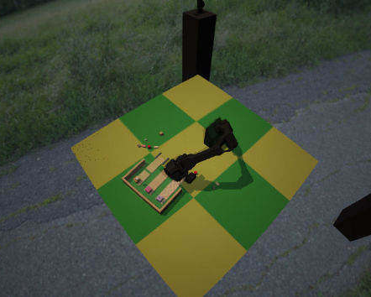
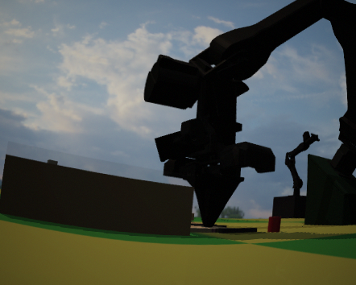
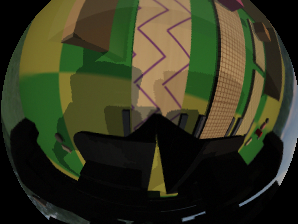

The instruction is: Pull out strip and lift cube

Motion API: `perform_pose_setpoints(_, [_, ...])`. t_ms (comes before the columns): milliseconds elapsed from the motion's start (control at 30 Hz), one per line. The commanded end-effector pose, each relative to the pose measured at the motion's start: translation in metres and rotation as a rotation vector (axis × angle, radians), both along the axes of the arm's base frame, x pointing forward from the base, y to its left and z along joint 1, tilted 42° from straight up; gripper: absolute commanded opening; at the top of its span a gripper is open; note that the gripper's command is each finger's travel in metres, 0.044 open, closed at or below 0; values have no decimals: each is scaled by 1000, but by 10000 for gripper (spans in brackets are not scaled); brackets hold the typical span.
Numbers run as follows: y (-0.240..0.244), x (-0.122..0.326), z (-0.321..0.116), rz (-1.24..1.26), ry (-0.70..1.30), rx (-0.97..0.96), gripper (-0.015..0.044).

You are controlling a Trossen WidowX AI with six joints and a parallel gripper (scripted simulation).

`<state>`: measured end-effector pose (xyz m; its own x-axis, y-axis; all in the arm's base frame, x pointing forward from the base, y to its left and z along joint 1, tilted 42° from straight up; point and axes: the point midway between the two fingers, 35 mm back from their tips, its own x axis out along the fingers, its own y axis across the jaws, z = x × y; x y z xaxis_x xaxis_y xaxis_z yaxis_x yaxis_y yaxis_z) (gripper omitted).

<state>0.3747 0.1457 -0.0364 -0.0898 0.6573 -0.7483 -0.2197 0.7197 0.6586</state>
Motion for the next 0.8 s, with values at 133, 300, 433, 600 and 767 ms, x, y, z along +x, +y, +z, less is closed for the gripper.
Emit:
perform_pose_setpoints(133, [3,0,-2,2,0,2,0])
perform_pose_setpoints(300, [2,-5,-3,2,0,2,0])
perform_pose_setpoints(433, [0,-11,-3,2,1,2,0])
perform_pose_setpoints(600, [-2,-19,-4,2,1,2,0])
perform_pose_setpoints(767, [-3,-26,-5,2,2,1,0])
